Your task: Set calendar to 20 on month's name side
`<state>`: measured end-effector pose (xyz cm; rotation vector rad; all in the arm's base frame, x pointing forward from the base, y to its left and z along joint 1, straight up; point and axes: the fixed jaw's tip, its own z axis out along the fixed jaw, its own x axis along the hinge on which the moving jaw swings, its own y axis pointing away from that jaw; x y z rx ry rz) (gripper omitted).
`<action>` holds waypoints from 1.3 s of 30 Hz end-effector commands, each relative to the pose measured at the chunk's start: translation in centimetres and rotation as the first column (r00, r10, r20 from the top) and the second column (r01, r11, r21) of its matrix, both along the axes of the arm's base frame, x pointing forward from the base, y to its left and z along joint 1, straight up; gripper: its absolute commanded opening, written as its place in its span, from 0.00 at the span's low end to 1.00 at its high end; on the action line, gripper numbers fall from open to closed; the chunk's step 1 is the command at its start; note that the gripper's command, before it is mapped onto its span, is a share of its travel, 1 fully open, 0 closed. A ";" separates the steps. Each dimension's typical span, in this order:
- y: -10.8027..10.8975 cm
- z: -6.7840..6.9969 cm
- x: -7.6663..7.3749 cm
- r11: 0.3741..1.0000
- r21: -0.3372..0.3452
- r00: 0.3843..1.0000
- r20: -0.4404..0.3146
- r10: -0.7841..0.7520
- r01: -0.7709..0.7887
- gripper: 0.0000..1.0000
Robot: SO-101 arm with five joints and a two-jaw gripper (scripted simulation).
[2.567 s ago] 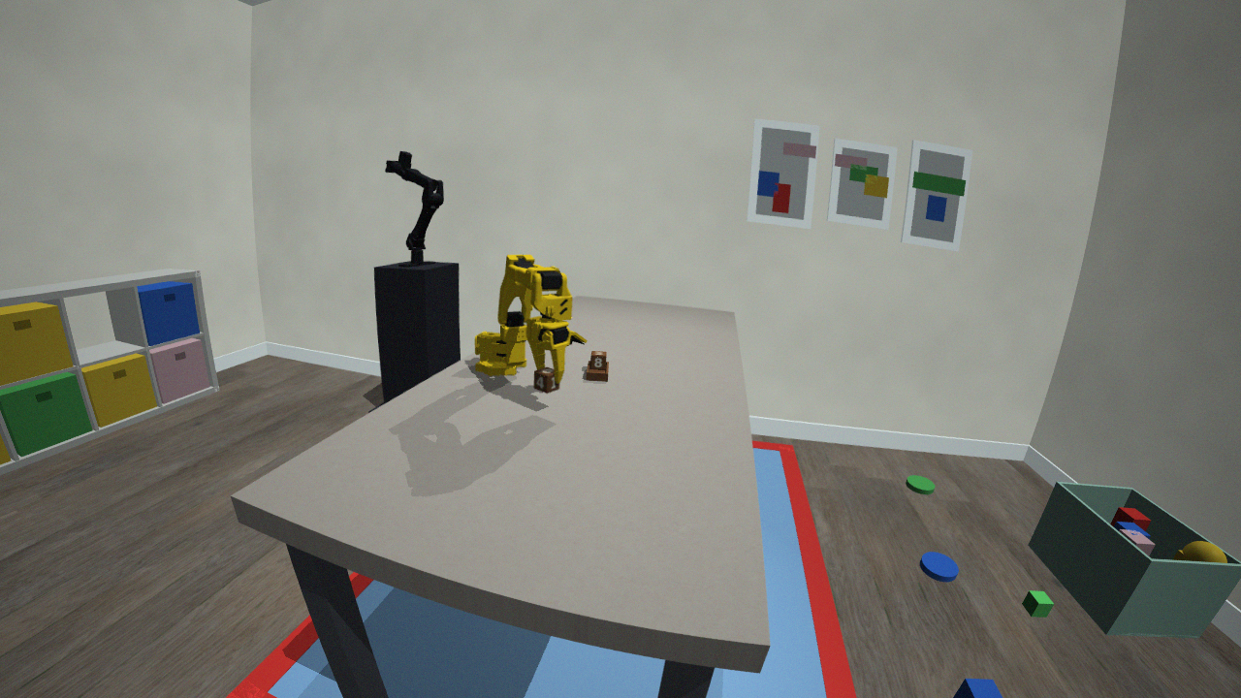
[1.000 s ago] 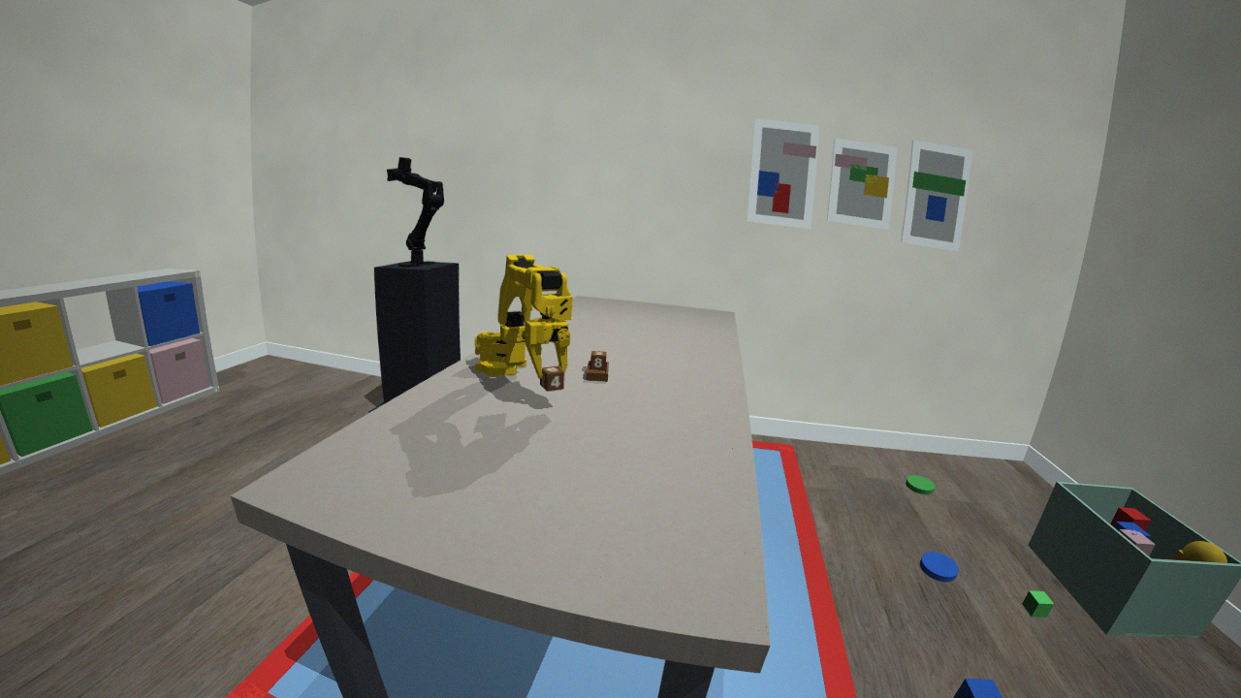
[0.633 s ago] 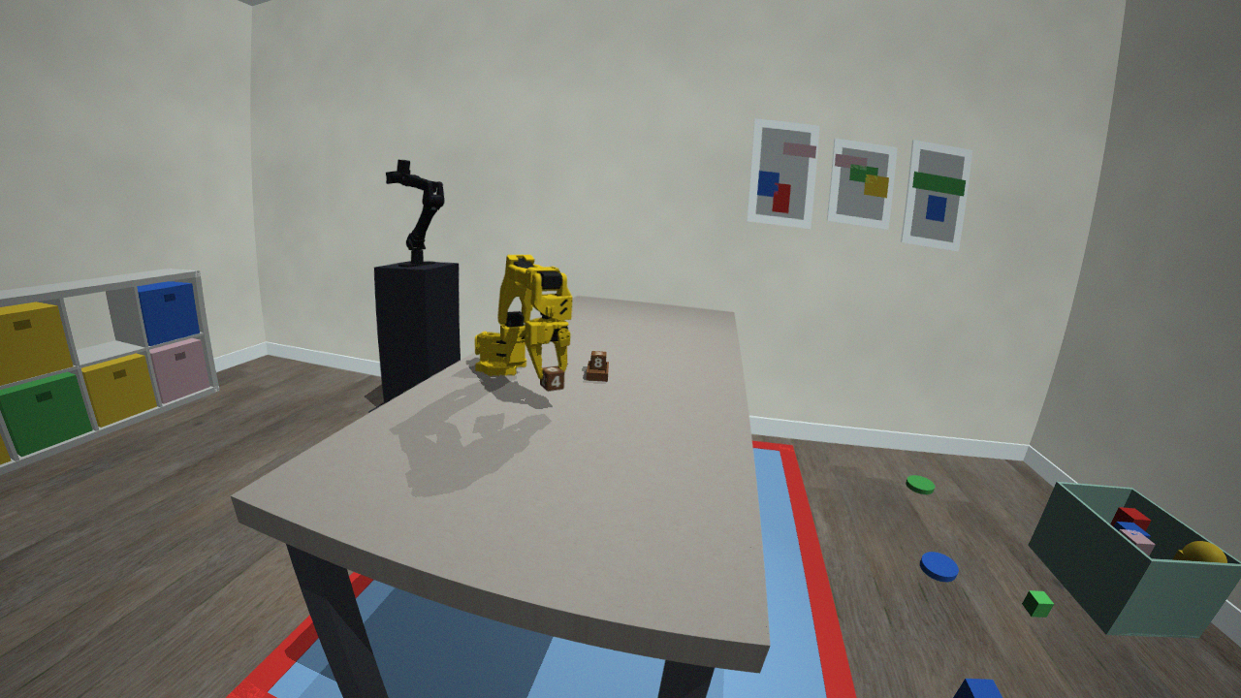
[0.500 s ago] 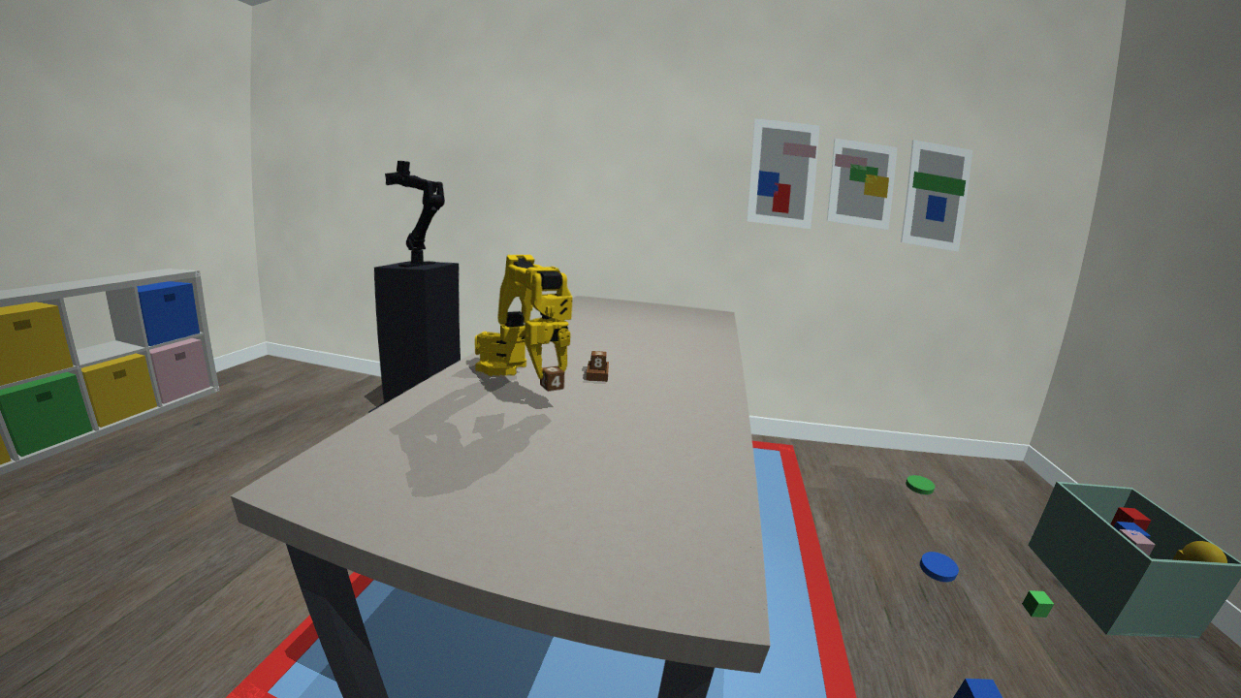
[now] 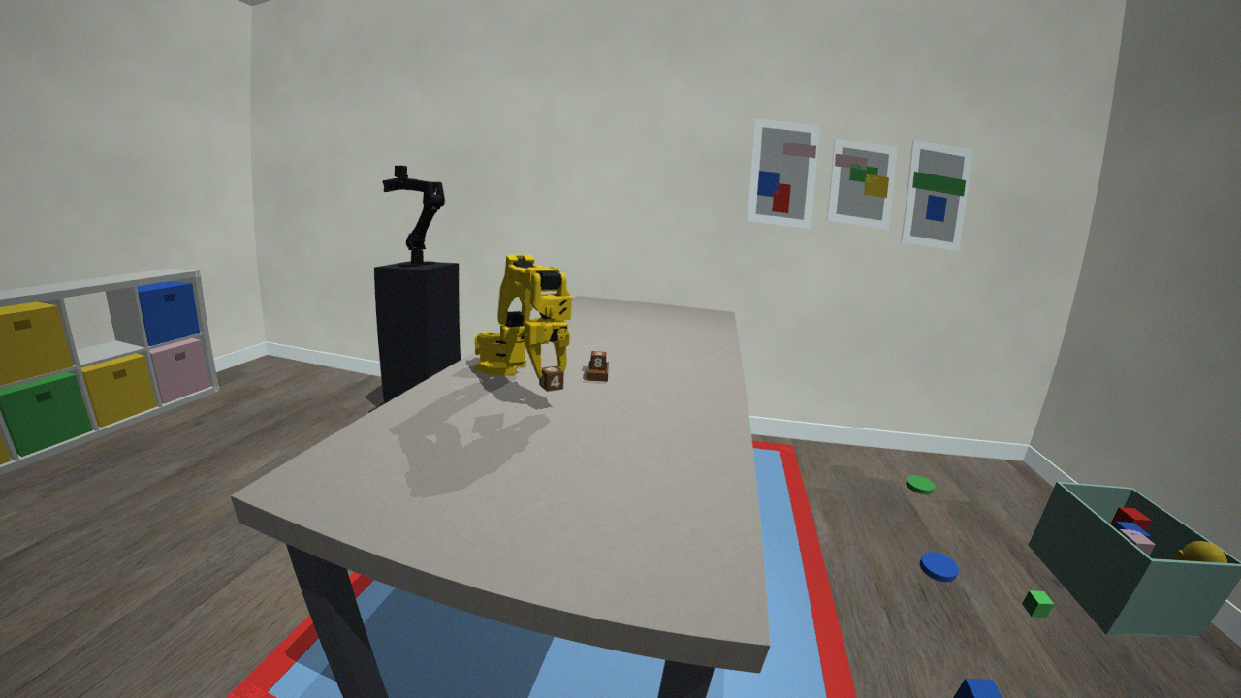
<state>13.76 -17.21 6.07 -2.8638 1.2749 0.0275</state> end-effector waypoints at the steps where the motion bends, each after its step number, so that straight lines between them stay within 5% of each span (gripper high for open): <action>1: -1.0 1.0 0.0 0.998 -0.056 0.999 0.050 -0.021 0.023 0.00; 39: -1.8 0.1 -1.6 0.996 -0.035 0.996 0.031 -0.085 0.086 0.00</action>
